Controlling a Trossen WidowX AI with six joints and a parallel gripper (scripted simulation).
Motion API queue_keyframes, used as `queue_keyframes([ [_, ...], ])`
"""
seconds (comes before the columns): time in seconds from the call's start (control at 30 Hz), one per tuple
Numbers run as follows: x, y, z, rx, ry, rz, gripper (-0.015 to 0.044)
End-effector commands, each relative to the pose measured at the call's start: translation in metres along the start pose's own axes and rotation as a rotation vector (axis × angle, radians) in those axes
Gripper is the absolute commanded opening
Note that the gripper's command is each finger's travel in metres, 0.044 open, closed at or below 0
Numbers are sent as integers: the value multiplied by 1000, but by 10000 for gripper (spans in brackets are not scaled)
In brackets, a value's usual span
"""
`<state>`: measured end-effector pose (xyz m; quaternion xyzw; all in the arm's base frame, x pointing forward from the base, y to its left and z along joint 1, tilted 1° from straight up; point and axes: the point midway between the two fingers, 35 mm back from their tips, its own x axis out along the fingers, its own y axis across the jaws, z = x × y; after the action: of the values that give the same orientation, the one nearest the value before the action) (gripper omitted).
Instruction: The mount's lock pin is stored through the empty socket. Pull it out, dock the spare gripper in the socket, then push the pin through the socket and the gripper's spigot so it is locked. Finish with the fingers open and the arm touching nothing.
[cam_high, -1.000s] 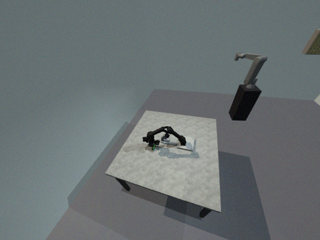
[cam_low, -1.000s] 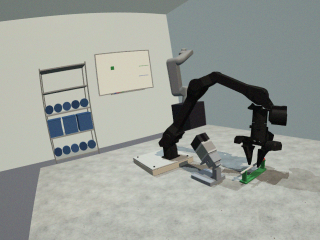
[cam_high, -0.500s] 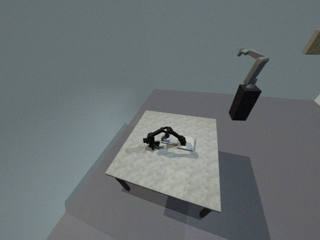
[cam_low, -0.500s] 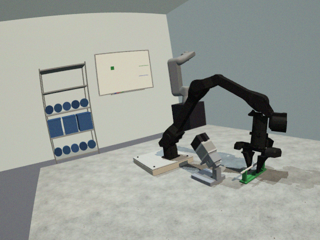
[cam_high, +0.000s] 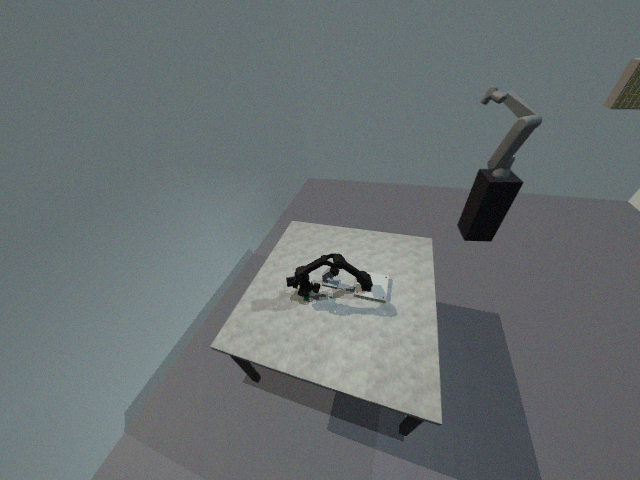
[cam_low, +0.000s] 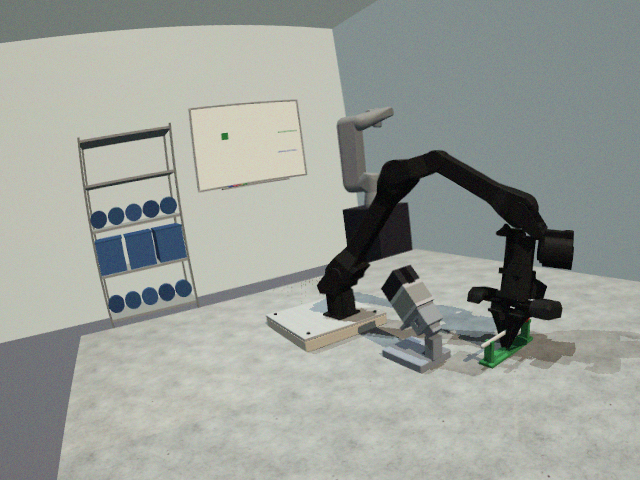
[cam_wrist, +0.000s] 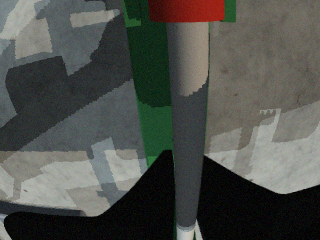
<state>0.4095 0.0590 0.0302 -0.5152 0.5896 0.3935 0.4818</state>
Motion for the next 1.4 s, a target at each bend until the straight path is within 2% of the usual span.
queue_keyframes([
  [0.0, 0, 0, 0, -5, 3, -1, 0],
  [0.3, -4, 0, -1, -5, 3, -1, 0],
  [1.07, -65, 0, -17, -5, 3, -1, 0],
  [1.37, -61, 0, -16, -5, 2, 4, 0],
])
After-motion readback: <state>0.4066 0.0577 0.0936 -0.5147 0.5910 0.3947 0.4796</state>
